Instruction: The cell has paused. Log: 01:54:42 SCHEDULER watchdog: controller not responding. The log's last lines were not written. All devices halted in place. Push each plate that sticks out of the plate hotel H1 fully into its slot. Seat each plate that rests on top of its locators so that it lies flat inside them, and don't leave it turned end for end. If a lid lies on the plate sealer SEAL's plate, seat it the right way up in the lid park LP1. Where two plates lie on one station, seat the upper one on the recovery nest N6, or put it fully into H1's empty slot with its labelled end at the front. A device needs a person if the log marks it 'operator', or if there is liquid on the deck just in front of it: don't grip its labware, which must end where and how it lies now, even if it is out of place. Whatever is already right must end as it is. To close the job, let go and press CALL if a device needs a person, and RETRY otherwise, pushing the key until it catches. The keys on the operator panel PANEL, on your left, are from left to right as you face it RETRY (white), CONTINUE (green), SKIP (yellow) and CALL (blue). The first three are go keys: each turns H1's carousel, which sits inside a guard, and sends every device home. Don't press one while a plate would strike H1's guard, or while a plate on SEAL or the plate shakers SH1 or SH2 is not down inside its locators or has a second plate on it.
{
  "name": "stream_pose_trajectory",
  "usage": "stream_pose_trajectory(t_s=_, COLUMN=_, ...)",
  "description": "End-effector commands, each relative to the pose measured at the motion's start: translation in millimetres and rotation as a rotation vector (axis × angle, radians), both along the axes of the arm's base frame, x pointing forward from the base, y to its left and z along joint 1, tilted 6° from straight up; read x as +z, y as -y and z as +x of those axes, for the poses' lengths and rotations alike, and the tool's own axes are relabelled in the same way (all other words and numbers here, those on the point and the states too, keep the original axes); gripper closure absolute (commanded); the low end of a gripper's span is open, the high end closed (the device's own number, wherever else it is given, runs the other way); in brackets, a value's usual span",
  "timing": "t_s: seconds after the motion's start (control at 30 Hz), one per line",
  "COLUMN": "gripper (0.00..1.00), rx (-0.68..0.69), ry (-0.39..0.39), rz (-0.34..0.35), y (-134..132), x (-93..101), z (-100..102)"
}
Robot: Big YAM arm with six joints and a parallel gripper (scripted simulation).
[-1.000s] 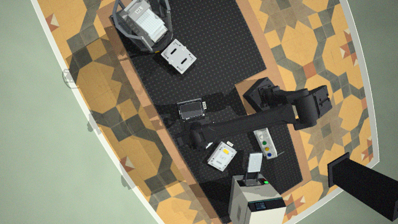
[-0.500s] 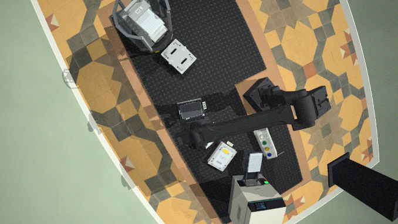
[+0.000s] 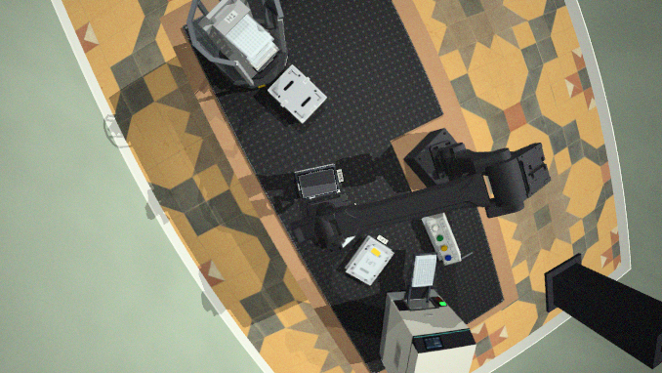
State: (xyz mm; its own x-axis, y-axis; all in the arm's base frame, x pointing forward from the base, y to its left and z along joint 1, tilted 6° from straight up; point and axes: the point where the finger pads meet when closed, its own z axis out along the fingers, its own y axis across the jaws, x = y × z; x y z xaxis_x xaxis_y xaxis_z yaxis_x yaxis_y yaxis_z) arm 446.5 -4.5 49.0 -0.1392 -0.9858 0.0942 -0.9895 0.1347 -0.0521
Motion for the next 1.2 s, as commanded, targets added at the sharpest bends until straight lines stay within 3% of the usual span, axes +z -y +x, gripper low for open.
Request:
stream_pose_trajectory(t_s=0.0, gripper=0.0, rx=0.001, ry=0.038, rz=0.003, y=0, x=10.7, z=12)
stream_pose_trajectory(t_s=0.73, gripper=0.0, rx=0.001, ry=0.038, rz=0.003, y=0, x=10.7, z=12)
stream_pose_trajectory(t_s=0.77, gripper=0.0, rx=0.001, ry=0.035, rz=0.004, y=2, x=12.8, z=2)
stream_pose_trajectory(t_s=0.87, gripper=0.0, rx=0.002, ry=0.072, rz=0.005, y=-3, x=39.1, z=20)
stream_pose_trajectory(t_s=1.17, gripper=0.0, rx=-0.002, ry=0.074, rz=0.006, y=-7, x=58.6, z=19)
